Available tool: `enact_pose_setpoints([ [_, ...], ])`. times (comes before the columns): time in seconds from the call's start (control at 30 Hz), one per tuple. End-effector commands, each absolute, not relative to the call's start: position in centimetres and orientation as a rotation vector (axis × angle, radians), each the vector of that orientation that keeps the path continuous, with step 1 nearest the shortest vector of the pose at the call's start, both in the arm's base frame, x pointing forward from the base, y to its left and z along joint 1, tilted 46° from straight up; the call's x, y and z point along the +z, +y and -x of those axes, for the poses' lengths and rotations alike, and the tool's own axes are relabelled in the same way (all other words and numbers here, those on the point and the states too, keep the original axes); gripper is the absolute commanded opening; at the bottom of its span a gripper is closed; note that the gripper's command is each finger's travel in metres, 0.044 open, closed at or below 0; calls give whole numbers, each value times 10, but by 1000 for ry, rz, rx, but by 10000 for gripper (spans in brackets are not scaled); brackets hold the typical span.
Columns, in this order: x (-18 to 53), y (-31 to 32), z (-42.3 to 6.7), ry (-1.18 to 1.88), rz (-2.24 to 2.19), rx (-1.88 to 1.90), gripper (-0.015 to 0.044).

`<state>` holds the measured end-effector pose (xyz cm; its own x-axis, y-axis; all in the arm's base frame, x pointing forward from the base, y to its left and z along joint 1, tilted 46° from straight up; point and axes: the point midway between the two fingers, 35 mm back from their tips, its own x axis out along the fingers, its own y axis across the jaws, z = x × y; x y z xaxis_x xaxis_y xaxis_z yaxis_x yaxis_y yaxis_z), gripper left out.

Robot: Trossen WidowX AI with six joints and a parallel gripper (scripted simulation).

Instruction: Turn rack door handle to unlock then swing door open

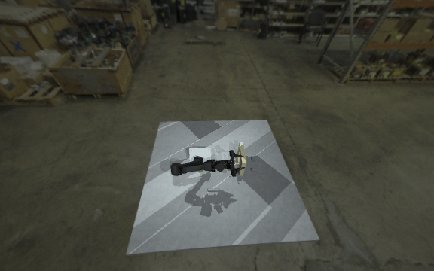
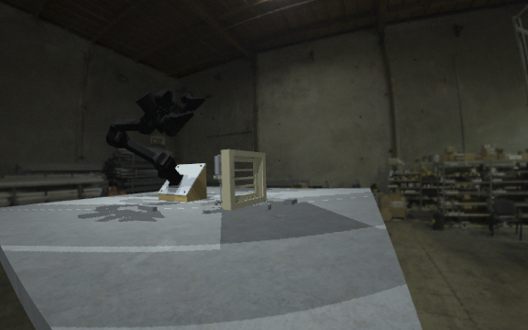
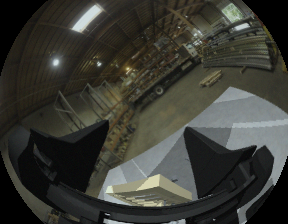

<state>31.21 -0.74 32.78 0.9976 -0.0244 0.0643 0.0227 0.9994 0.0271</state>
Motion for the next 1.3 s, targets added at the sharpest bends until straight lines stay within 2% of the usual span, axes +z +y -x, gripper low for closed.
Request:
enact_pose_setpoints([
  [0.0,327,-7,-313,-59,-29,-24,374],
  [0.1,316,-6,-321,14,-57,-36,295],
  [0.63,240,8,-353,502,-154,-171,295],
  [1.27,173,23,-341,982,-32,-420,295],
])
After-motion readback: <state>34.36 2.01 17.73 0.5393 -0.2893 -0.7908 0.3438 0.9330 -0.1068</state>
